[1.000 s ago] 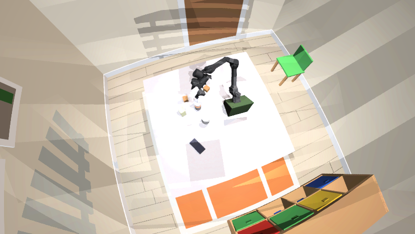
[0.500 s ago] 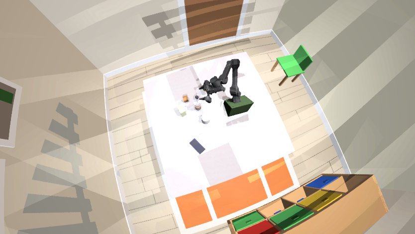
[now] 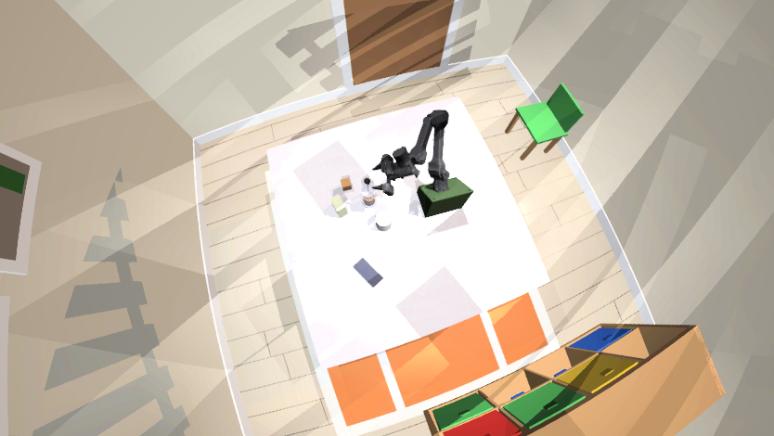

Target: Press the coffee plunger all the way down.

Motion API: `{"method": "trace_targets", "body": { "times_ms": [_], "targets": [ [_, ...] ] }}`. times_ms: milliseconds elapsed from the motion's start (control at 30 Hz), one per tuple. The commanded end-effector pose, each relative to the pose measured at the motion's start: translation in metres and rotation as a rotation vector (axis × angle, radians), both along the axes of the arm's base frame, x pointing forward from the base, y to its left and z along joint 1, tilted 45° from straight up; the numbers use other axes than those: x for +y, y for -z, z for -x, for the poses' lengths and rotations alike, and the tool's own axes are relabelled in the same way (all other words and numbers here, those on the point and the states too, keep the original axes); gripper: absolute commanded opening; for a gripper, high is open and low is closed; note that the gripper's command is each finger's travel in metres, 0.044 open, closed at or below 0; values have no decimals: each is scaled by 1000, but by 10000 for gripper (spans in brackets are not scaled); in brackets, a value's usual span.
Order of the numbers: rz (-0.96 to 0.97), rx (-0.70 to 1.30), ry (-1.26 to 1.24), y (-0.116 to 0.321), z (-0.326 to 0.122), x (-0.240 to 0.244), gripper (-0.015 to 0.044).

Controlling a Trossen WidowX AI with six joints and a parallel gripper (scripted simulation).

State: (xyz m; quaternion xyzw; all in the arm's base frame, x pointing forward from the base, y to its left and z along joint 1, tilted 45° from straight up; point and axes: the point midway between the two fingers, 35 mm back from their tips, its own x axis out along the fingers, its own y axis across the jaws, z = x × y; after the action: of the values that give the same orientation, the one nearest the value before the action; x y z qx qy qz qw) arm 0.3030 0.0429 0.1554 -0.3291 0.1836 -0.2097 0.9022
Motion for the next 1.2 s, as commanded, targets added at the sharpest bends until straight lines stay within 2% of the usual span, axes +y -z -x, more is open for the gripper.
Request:
{"method": "trace_targets", "body": {
  "times_ms": [0, 667, 1067, 1167],
  "targets": [
    [3, 6, -4, 3, -5, -3, 440],
    [6, 1, -4, 9, -30, -19, 440],
    [6, 1, -4, 9, -30, -19, 125],
    [6, 1, -4, 9, -30, -19, 122]
  ]
}}
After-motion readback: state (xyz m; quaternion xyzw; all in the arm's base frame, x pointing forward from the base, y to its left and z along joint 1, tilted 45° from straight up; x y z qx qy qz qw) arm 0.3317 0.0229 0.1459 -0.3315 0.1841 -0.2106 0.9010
